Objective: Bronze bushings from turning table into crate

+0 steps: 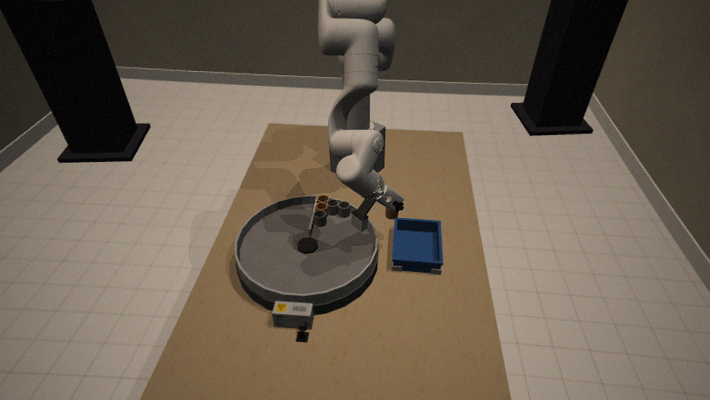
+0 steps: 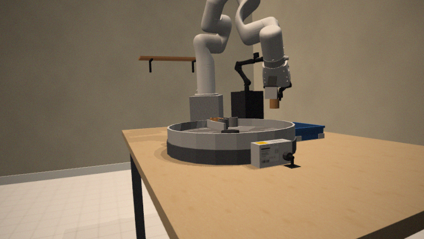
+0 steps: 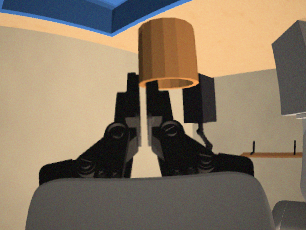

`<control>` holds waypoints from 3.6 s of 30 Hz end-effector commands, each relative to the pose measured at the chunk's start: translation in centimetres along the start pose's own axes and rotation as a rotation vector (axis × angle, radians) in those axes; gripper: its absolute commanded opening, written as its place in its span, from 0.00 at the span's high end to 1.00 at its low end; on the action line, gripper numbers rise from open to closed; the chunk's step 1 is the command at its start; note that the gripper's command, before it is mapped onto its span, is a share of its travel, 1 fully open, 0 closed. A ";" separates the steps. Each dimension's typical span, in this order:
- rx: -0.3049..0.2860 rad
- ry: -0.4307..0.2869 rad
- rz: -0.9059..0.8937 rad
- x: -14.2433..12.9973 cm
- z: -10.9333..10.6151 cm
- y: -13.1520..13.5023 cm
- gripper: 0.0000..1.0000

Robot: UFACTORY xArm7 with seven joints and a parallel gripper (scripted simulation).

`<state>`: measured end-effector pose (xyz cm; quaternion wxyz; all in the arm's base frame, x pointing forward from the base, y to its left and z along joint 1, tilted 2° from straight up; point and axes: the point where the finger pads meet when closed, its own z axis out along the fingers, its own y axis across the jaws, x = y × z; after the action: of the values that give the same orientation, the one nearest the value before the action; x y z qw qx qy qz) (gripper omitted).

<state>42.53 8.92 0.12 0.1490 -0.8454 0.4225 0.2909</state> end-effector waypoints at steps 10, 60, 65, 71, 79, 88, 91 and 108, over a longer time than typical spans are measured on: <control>0.001 0.004 0.000 -3.0 2.6 -7.0 1.00; 0.001 0.004 0.000 0.9 7.9 -7.7 1.00; 0.001 0.004 0.000 1.0 7.9 -7.7 1.00; 0.001 0.004 0.000 1.2 8.2 -7.7 1.00; 0.001 0.004 0.000 1.7 8.8 -7.7 1.00; 0.001 0.004 0.000 2.8 10.0 -7.7 1.00; 0.001 0.004 0.000 3.1 10.4 -7.7 1.00; 0.001 0.004 0.000 3.7 11.1 -7.6 1.00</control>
<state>46.14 16.68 -10.95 0.1472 -0.8454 0.4232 0.2908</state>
